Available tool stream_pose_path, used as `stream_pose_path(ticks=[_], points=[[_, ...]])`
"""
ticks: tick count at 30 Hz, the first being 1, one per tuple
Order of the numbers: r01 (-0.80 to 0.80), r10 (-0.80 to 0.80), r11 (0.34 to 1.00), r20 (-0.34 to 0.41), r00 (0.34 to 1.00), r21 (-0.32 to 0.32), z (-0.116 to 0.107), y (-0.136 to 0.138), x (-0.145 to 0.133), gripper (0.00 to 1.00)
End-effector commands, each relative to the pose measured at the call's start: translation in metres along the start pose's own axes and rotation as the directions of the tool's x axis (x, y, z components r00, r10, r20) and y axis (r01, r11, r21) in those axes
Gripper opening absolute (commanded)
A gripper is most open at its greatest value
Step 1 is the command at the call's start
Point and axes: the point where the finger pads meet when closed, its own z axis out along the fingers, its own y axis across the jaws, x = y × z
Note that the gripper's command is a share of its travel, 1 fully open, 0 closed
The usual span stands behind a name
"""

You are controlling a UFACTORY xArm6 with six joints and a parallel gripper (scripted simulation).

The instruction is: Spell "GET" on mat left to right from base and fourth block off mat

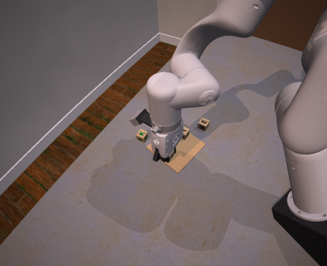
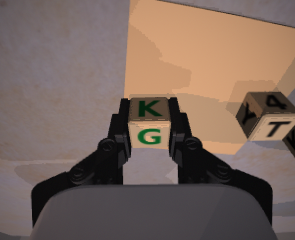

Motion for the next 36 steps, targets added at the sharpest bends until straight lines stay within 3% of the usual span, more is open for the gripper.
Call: stream_pose_path(ticks=[1,36], points=[[-0.001,0.001,1.000,-0.003,1.000,0.001,-0.0007,-0.0002,0.0012,0.27],[-0.001,0.001,1.000,-0.003,1.000,0.001,0.0037,-0.0002,0.0012,0.27]])
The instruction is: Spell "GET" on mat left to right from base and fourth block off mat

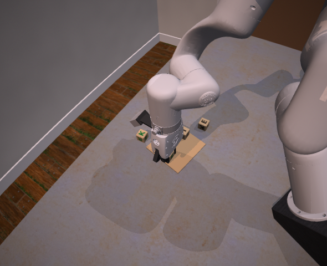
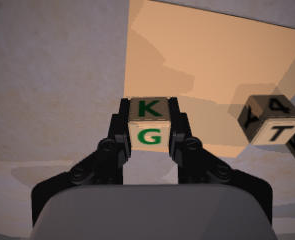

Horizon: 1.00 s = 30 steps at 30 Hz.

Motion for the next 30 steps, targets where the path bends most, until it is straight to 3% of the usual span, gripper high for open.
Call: stream_pose_path(ticks=[1,28,30], points=[[-0.001,0.001,1.000,-0.003,1.000,0.001,-0.0006,-0.0002,0.0011,0.27],[-0.001,0.001,1.000,-0.003,1.000,0.001,-0.0006,-0.0002,0.0011,0.27],[-0.001,0.001,1.000,-0.003,1.000,0.001,-0.0006,-0.0002,0.0011,0.31]])
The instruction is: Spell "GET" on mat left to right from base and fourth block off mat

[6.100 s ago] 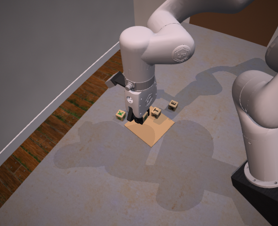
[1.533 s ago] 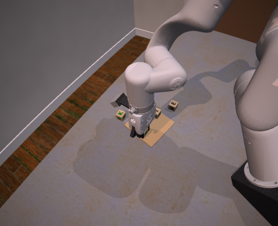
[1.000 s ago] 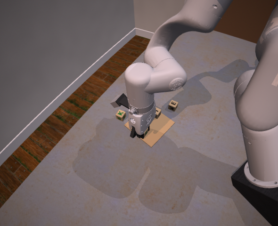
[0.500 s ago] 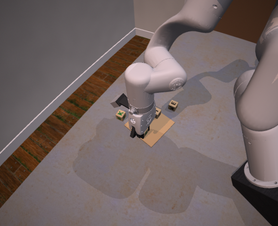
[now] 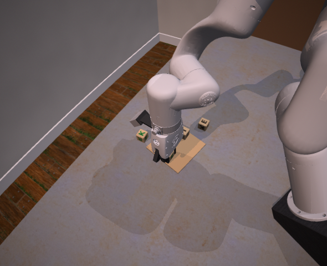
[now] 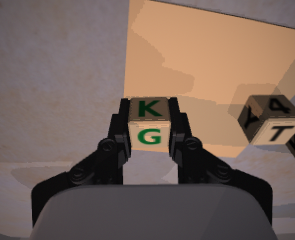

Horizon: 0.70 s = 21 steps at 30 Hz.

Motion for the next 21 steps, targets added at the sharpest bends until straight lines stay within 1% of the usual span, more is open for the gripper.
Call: stream_pose_path(ticks=[1,2,4,5,9,10,12,13,21], points=[[-0.001,0.001,1.000,-0.003,1.000,0.001,-0.0006,-0.0002,0.0011,0.31],[-0.001,0.001,1.000,-0.003,1.000,0.001,-0.0006,-0.0002,0.0011,0.35],[-0.001,0.001,1.000,-0.003,1.000,0.001,-0.0006,-0.0002,0.0011,0.35],[-0.001,0.001,1.000,-0.003,1.000,0.001,-0.0006,-0.0002,0.0011,0.39],[-0.001,0.001,1.000,-0.003,1.000,0.001,-0.0006,-0.0002,0.0011,0.39],[-0.001,0.001,1.000,-0.003,1.000,0.001,-0.0006,-0.0002,0.0011,0.43],[-0.001,0.001,1.000,-0.003,1.000,0.001,-0.0006,-0.0002,0.0011,0.43],[-0.001,0.001,1.000,-0.003,1.000,0.001,-0.0006,-0.0002,0.0011,0.47],[-0.001,0.001,1.000,-0.003,1.000,0.001,-0.0006,-0.0002,0.0011,0.47]])
